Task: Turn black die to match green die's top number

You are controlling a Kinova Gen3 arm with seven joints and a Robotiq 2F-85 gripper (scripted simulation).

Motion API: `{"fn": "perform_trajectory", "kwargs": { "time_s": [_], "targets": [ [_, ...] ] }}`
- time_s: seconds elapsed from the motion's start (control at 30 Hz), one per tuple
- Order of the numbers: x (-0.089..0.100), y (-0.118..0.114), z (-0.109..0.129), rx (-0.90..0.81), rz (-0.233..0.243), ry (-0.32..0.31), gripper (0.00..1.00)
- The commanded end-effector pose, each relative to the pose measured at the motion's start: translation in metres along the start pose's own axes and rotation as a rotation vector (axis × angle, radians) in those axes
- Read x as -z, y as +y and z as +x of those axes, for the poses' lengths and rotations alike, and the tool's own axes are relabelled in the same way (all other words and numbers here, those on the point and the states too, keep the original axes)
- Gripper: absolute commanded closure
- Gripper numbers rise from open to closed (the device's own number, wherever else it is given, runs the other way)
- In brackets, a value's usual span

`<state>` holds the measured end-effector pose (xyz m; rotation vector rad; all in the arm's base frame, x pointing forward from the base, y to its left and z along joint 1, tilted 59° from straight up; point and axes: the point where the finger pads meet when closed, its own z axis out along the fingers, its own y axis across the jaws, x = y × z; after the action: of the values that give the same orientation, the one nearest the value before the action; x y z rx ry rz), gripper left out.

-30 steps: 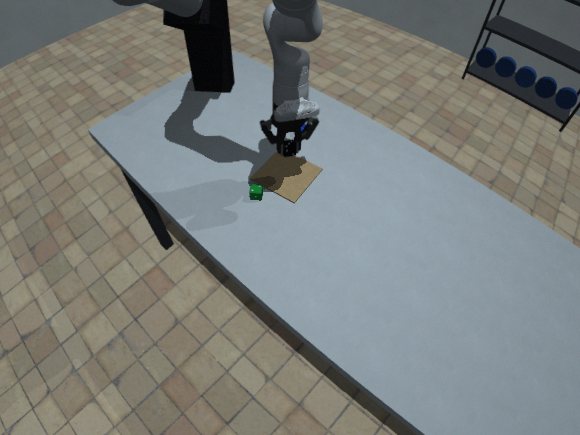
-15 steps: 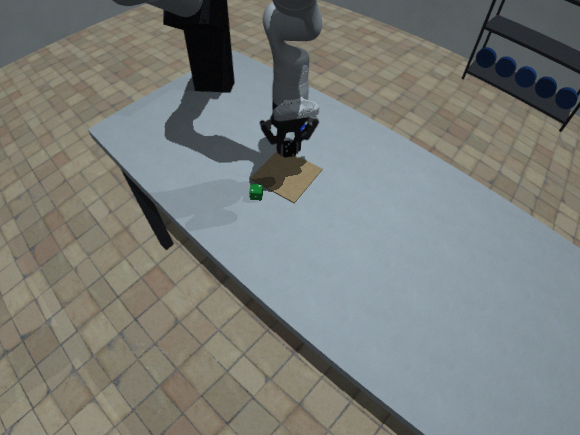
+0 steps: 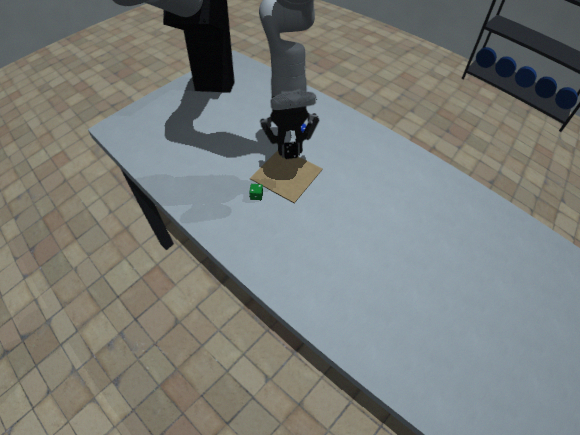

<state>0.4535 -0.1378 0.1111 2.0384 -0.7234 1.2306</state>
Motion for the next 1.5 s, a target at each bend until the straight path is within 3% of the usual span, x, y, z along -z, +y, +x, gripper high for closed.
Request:
{"fn": "perform_trajectory", "kwargs": {
  "time_s": [0.0,0.2,0.27,0.53,0.77,0.83,0.97,1.1,1.47],
  "targets": [
    [-0.0012,0.0026,-0.0112,0.045,-0.005,0.054,0.74],
    [-0.0017,0.0024,-0.0124,0.045,0.0,0.26,0.74],
    [-0.0017,0.0024,-0.0124,0.045,0.0,0.26,0.74],
    [0.0002,0.002,-0.0134,0.047,0.017,0.557,0.74],
    [0.0,0.0037,-0.0161,0.046,0.019,0.766,0.74],
    [0.0,0.0037,-0.0161,0.046,0.019,0.766,0.74],
    [-0.0004,0.0037,-0.0165,0.045,0.02,0.844,0.74],
    [-0.0002,0.004,-0.0172,0.045,0.021,0.882,0.74],
    [-0.0008,0.0041,-0.0176,0.045,0.021,0.891,0.74]
  ]
}}
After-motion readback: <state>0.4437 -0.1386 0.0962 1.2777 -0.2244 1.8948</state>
